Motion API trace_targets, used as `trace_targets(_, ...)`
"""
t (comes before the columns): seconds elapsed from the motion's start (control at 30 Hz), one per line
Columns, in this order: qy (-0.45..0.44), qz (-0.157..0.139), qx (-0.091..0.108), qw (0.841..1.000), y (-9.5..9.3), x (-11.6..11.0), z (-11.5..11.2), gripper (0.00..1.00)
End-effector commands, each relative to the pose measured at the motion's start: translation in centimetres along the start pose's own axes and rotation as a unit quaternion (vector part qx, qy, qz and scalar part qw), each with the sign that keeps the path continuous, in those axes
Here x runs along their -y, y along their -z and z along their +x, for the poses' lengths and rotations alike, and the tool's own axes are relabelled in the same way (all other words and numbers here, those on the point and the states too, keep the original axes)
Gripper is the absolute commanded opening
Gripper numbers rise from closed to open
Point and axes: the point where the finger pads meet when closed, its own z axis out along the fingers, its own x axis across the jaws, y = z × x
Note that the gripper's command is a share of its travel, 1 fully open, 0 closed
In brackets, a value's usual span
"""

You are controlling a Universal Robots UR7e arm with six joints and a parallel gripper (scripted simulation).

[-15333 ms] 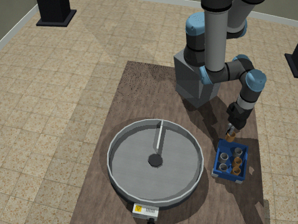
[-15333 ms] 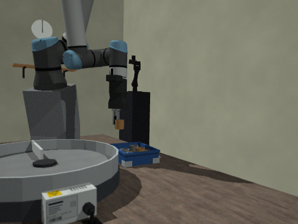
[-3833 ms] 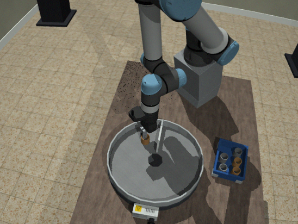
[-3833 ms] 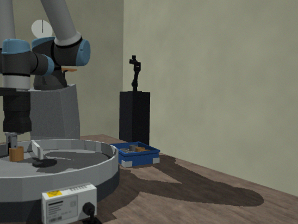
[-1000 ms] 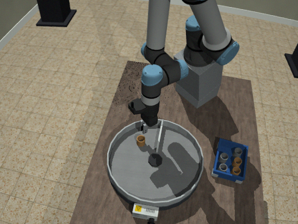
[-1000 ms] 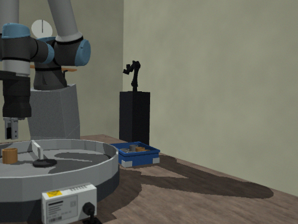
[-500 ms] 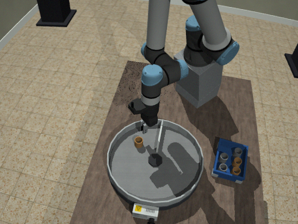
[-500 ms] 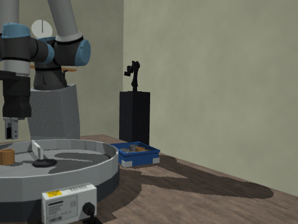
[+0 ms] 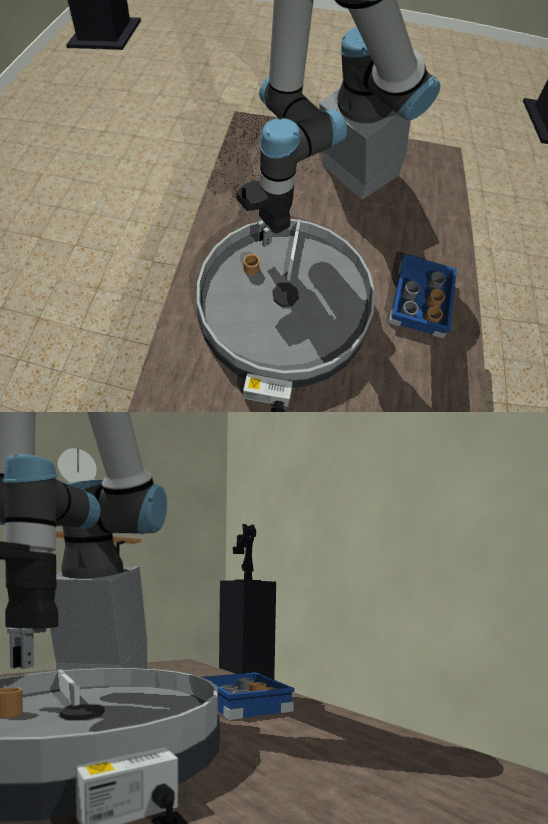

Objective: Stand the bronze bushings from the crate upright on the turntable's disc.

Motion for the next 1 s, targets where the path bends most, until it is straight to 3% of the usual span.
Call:
trace_targets(0.0, 0.0, 0.001, 0.0, 1.0, 0.0, -0.2, -0.2, 0.36)
trace_targets(0.2, 0.0, 0.0, 0.0, 1.0, 0.0, -1.0, -1.2, 0.36)
trace_targets(0.53, 0.0, 0.0, 0.0, 1.0, 0.0, -5.2, -5.7, 0.36)
trace_targets(0.6, 0.0, 0.0, 0.0, 1.0, 0.0, -5.2, -5.7, 0.36)
trace_targets(0.97, 0.0, 0.0, 0.0, 1.0, 0.0, -11.8, -12.8, 0.36)
